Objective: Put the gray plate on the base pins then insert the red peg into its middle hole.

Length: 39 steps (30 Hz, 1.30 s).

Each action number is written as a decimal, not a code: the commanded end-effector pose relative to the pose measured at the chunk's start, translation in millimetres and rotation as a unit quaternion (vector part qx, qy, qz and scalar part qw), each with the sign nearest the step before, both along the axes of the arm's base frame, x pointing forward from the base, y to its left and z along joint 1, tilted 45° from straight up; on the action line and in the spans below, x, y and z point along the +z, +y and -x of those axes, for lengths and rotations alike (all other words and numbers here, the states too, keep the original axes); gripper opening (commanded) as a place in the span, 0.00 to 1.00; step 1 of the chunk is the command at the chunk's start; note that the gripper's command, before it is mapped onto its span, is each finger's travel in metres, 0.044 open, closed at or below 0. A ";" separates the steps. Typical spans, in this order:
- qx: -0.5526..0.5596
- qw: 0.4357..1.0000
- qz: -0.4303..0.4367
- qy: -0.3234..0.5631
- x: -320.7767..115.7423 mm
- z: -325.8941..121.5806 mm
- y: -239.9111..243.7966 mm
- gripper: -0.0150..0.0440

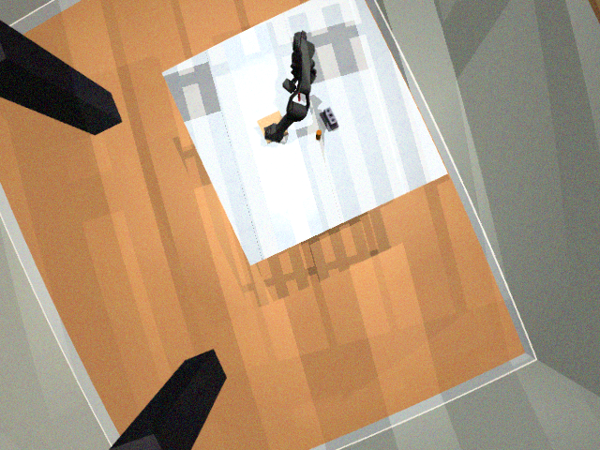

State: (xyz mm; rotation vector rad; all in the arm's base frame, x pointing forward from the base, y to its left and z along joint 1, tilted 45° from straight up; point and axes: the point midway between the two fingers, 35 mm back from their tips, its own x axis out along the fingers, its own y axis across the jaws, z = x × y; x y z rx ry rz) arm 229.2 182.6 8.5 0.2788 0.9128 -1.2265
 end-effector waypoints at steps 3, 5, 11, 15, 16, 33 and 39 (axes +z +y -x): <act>-0.006 1.000 0.004 -0.001 -21.9 -0.2 -22.7 1.00; -0.006 1.000 0.004 -0.001 -21.9 -0.2 -22.7 1.00; -0.006 1.000 0.004 -0.002 -32.7 -0.9 -33.1 1.00; -0.005 1.000 0.004 -0.002 -35.9 -1.4 -35.7 1.00; -0.005 1.000 0.004 -0.002 -37.1 -1.5 -36.8 1.00; -0.005 1.000 0.004 -0.002 -57.6 -3.4 -55.6 1.00; -0.005 1.000 0.004 -0.002 -64.5 -3.5 -62.5 1.00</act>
